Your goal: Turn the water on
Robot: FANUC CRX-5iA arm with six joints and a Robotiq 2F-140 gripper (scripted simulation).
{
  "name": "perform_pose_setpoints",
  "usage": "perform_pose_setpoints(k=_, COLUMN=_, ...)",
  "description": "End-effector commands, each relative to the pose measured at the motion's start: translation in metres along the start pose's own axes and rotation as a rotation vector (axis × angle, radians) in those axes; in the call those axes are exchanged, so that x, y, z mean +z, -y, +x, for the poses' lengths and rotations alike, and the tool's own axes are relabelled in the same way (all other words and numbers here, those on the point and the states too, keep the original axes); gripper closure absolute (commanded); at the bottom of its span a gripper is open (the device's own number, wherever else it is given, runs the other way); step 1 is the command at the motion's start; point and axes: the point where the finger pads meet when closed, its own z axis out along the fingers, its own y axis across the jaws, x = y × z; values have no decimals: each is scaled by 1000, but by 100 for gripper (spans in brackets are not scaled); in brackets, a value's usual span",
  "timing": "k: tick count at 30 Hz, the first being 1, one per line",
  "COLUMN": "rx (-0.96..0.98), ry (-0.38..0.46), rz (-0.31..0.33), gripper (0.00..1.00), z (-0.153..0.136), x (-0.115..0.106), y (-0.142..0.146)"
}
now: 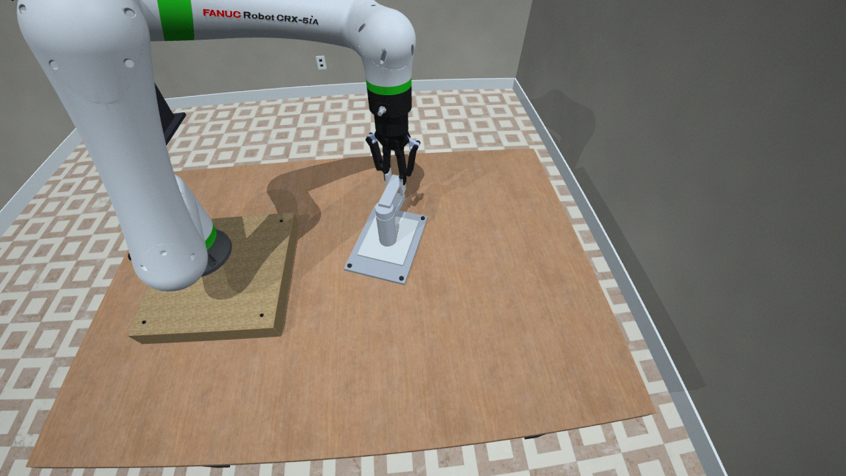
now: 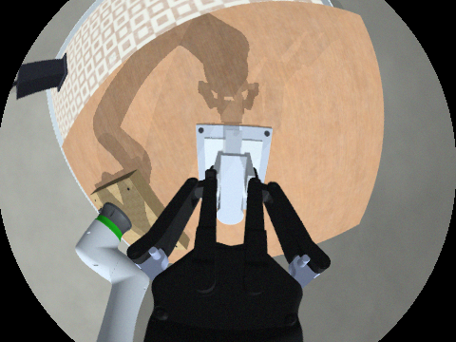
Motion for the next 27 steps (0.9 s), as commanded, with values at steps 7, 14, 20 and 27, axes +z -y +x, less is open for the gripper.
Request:
perform_pose_setpoints(k=7, rx=0, ry=0, rz=0, gripper=100, z=-2, x=-9, y=0)
perform_pose_setpoints(k=14, rx=0, ry=0, rz=0, gripper=100, z=-6, x=-20, y=0)
perform_pose_setpoints(k=20, rx=0, ry=0, rz=0, gripper=100, z=-11, x=-31, y=0)
perform_pose_setpoints(k=27, rx=0, ry=0, rz=0, gripper=100, z=-13, x=-33, y=0)
